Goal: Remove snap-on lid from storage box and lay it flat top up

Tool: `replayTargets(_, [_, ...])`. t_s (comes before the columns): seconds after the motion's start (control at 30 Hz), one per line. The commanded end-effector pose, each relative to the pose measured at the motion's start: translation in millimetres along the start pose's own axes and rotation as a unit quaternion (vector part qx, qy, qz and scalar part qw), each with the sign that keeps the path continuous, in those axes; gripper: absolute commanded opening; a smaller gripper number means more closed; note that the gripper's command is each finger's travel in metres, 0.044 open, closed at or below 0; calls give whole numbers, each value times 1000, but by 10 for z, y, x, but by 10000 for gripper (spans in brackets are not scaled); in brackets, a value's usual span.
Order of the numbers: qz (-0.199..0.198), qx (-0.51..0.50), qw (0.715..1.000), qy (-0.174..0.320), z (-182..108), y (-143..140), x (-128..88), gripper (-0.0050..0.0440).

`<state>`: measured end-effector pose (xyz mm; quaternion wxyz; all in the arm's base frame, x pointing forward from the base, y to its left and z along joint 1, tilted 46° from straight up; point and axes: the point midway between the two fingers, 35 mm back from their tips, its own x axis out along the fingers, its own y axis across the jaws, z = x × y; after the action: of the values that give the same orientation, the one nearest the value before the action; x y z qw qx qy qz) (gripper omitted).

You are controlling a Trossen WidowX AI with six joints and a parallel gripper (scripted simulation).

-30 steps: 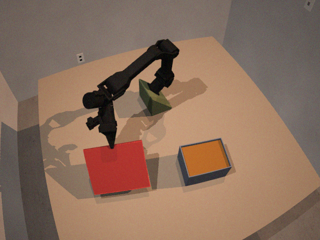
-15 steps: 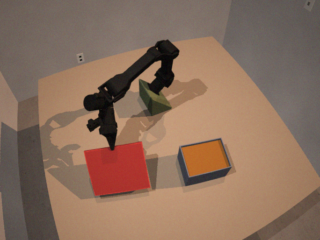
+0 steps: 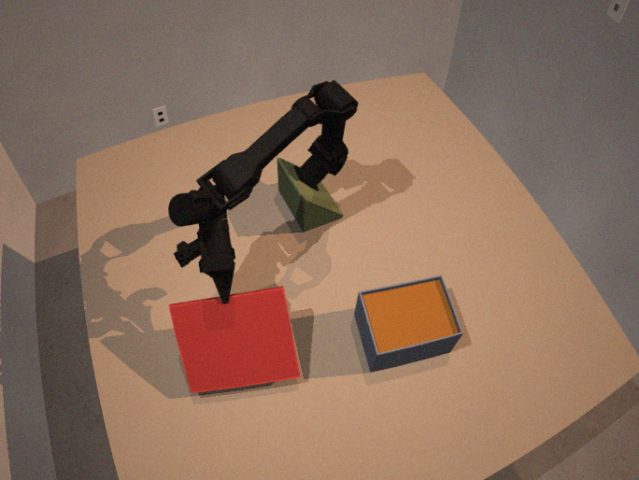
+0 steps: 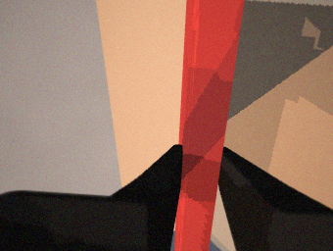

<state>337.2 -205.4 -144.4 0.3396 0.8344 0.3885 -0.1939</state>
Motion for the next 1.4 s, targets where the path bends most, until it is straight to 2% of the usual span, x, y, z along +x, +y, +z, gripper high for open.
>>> replayTargets(0.0, [2, 1, 1000, 4, -8, -35, 31, -50])
replayTargets(1.37, [2, 1, 1000, 4, -10, -286, 243, -50])
